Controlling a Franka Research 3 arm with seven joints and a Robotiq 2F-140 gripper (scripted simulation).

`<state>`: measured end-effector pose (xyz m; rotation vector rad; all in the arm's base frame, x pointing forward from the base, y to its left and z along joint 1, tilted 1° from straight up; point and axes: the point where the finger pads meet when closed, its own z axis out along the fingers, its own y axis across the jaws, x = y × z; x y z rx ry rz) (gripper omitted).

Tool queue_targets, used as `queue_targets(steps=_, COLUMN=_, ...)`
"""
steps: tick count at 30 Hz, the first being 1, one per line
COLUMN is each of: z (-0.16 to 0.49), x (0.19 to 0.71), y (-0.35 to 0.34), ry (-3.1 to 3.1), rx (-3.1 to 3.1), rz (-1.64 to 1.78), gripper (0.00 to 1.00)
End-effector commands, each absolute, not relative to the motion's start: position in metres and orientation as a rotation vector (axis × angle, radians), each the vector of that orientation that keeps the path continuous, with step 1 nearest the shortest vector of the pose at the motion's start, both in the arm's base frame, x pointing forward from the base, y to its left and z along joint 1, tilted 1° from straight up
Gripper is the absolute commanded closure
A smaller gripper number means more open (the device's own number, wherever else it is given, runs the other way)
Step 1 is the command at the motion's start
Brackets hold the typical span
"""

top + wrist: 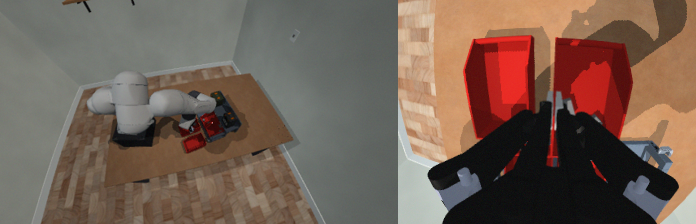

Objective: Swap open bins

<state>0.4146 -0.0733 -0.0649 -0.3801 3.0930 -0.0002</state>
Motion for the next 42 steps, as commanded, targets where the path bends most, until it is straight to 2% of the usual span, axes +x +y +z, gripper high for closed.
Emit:
queue_targets(steps=1, z=-0.0612, x=0.4121, y=-0.0748, ry=3.097, rx=-0.403, rz=-0.006, gripper=1.00)
queue_targets(steps=42, z=-0.0585, x=0.4108, y=-0.0714, ry=3.097, rx=-0.403, rz=-0.006, gripper=1.00)
